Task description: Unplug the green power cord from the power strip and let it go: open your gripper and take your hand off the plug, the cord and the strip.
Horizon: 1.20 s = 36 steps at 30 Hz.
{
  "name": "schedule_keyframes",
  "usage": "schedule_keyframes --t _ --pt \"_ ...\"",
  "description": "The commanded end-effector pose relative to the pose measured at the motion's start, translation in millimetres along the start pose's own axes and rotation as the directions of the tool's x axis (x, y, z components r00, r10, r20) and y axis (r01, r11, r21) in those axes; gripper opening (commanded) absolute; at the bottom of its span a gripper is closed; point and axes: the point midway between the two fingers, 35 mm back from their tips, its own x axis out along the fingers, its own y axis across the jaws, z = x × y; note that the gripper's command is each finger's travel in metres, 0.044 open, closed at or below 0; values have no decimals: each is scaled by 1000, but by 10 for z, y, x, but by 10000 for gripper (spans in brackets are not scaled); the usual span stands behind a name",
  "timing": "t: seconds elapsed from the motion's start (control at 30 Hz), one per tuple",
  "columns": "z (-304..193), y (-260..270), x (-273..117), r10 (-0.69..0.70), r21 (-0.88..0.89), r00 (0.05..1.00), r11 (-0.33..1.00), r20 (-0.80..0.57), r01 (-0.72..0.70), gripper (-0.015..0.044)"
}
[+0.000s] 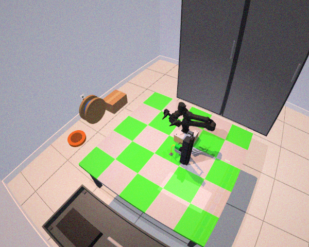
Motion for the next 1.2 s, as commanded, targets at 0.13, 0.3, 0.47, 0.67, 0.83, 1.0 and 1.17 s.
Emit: schedule_keyframes --t 0.13,0.3,0.47,0.67,0.83,1.0,1.17 --pt "-42 23 198 -46 8 996 999 80 45 269" --pt "34 -73 503 -158 -21 952 985 264 169 160" --pt "210 -330 737 -289 -101 829 920 478 379 160" --pt "437 -764 860 -404 -161 553 684 729 711 160" --pt "576 -1139 826 -384 -128 249 314 889 941 160" --pt "634 -1424 735 -249 -25 0 -96 969 995 160" --pt "635 -1433 732 -242 -20 -8 -112 970 994 160"
